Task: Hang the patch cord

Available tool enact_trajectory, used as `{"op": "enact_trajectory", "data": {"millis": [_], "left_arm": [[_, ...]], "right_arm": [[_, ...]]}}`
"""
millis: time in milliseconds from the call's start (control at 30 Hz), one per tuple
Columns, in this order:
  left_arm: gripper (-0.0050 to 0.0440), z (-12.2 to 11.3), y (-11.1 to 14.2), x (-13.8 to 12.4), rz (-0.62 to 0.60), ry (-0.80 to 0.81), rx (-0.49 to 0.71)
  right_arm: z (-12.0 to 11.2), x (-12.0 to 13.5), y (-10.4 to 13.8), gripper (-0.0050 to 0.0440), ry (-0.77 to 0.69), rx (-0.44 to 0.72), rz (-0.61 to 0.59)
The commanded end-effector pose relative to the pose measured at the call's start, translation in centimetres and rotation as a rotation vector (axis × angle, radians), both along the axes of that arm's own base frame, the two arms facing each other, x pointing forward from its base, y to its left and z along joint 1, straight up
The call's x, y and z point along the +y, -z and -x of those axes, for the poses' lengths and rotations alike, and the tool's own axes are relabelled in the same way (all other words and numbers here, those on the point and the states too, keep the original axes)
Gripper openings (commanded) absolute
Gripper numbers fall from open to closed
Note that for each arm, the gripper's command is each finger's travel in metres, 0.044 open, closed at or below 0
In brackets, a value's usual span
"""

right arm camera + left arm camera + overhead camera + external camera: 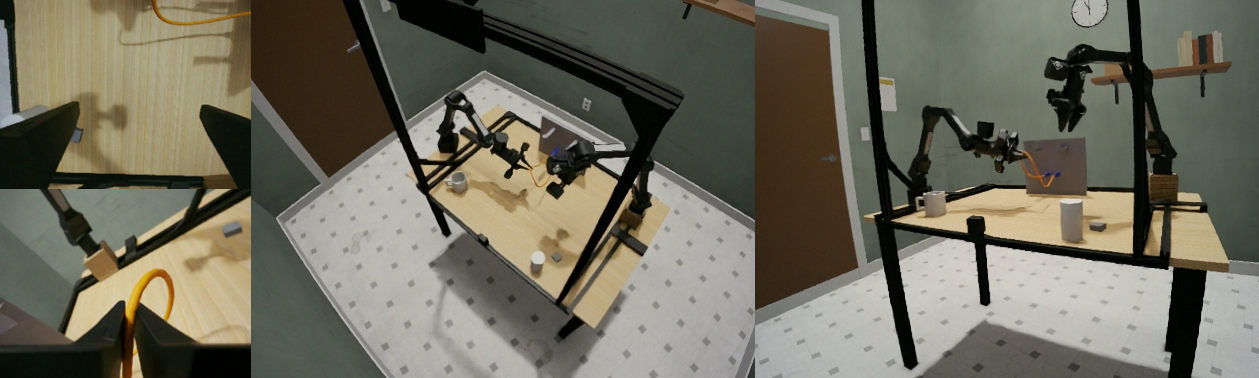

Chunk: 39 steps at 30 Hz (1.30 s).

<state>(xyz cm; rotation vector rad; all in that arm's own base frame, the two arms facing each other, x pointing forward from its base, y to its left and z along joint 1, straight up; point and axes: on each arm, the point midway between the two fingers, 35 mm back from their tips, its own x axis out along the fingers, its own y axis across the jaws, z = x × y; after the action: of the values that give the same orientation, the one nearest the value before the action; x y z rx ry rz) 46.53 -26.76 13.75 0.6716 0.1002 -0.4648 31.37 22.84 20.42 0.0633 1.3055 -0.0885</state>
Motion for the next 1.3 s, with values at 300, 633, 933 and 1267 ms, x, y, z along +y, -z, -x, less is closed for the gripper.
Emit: {"op": "enact_trajectory", "data": {"millis": [300,633,933,1267], "left_arm": [[0.0025,-0.9,-1.4,0.1,0.031,-0.019,-0.007],[0.0025,-1.5,-1.3,0.3,0.043,-0.035,0.009],[0.0025,-1.9,-1.3,0.5,0.052,-0.046,0.021],[0.0025,-2.4,-1.5,0.6,0.068,-0.061,0.036]], "right_arm": [[0.3,0.0,-0.9,0.044,0.0,-0.018,-0.021],[0.3,0.0,-0.9,0.044,0.0,-0.018,-0.021],[0.3,0.0,-0.9,0.044,0.0,-0.018,-0.021],[0.3,0.0,-0.9,0.044,0.0,-0.018,-0.021]]}}
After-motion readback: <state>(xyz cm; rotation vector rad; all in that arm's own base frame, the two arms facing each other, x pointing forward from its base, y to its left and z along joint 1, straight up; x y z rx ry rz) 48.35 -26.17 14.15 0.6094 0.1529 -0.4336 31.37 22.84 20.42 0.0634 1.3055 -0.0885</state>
